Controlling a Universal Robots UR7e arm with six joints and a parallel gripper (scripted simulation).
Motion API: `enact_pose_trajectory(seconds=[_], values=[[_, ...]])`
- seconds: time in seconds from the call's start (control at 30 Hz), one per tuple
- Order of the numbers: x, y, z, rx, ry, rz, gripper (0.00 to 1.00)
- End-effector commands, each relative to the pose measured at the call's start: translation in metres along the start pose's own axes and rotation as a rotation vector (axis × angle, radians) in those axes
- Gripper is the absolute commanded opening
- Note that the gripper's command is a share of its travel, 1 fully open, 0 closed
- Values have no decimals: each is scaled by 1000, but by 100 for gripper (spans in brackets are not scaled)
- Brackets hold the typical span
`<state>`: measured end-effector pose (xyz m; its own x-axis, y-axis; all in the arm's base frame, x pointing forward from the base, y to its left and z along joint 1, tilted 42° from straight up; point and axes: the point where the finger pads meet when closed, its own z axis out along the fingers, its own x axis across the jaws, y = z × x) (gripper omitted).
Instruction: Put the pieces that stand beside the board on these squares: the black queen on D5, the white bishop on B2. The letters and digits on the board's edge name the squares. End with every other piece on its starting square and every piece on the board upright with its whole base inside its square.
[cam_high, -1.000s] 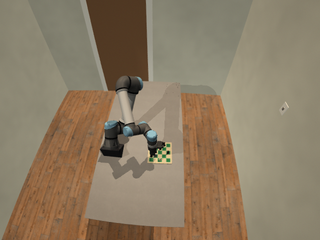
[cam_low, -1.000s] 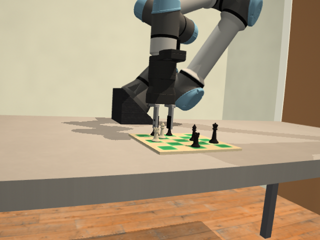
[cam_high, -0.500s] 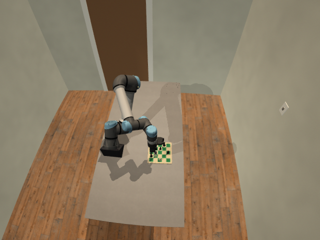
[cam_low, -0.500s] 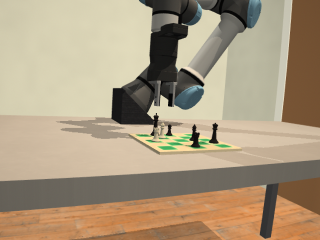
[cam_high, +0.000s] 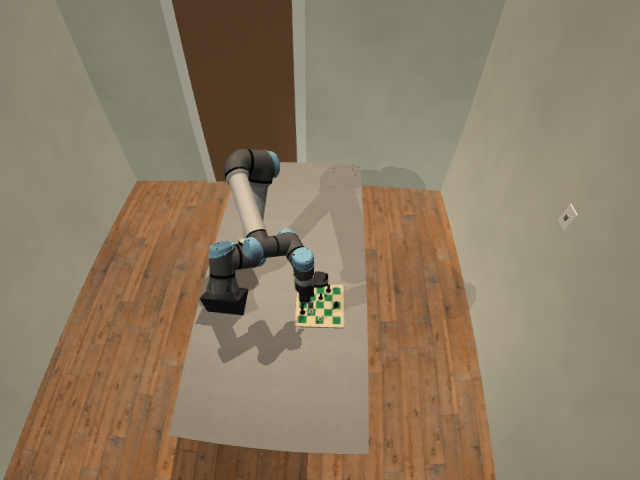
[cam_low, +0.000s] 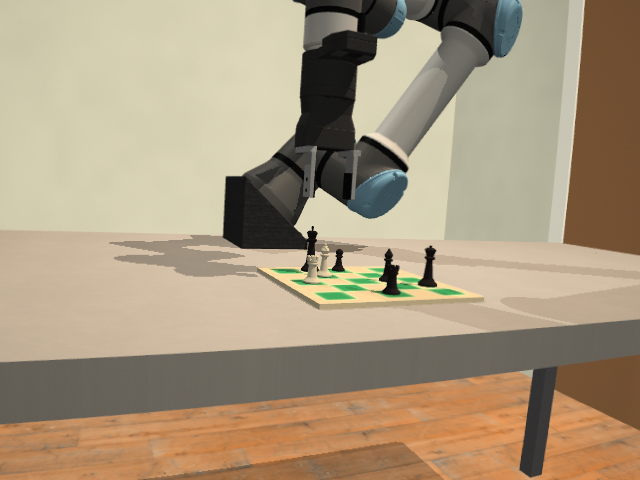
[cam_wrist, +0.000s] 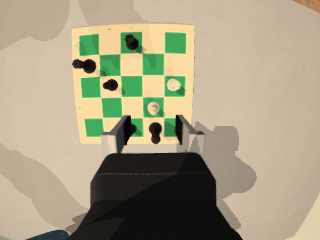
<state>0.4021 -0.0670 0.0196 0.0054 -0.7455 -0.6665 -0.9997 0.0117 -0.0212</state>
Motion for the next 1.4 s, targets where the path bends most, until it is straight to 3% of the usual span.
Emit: enact_pose_trajectory(seconds=[0.0,0.7,1.13,1.37], values=[[0,0,-1,1,0,0,100],[0,0,-9,1,0,0,100],[0,0,-61,1,0,0,100],[0,0,-71,1,0,0,100]])
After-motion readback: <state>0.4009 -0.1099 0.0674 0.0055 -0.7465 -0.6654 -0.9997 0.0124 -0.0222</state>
